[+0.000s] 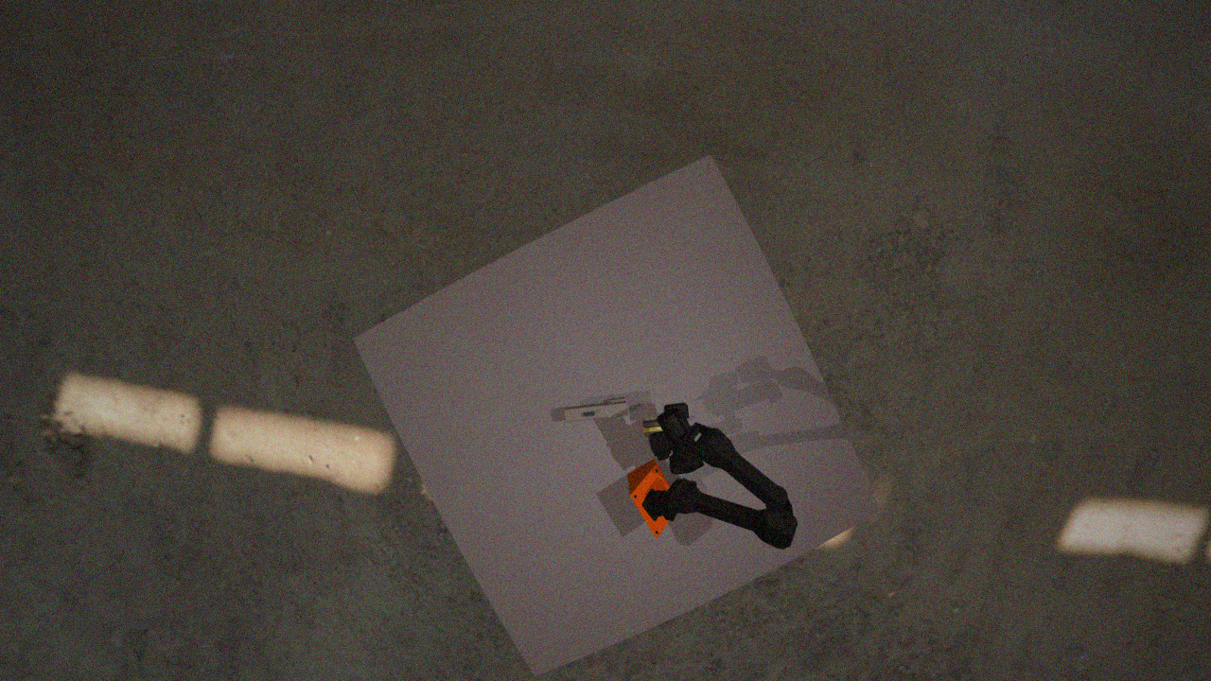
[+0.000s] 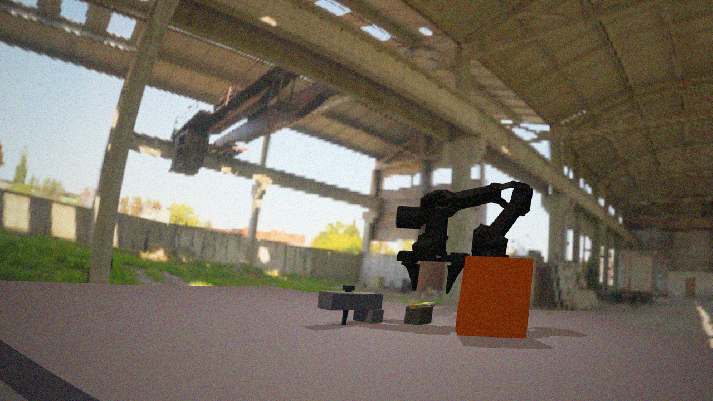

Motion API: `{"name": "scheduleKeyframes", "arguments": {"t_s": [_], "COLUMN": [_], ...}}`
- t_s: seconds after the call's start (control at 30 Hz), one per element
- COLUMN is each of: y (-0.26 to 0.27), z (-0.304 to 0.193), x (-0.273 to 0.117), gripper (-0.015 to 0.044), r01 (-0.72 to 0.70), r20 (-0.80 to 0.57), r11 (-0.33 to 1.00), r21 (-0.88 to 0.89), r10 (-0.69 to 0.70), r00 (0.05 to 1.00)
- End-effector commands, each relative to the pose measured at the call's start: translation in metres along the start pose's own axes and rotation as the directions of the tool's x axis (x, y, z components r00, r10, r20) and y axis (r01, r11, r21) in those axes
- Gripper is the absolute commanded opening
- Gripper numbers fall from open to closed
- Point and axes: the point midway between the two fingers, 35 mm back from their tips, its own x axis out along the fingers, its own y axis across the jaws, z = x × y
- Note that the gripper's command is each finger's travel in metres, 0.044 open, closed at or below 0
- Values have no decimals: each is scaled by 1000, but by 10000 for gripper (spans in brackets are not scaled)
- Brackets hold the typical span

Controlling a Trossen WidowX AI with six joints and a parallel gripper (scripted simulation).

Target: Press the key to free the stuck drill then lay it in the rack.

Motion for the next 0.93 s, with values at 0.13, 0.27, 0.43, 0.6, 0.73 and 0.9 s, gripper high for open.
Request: {"name": "scheduleKeyframes", "arguments": {"t_s": [0.13,0.27,0.43,0.6,0.73,0.9], "y": [-3,2,14,14,14,14], "z": [-37,-82,-120,-120,-120,-120], "x": [-7,-18,-32,-32,-32,-32], "gripper": [440,440,440,440,440,440], "r01": [-87,-108,-34,-34,-34,-34], "r20": [-22,-33,-30,-30,-30,-30], "r11": [903,580,188,188,188,188], "r21": [420,807,982,982,982,982], "r10": [106,227,327,327,327,327], "r00": [994,973,944,944,944,944]}}
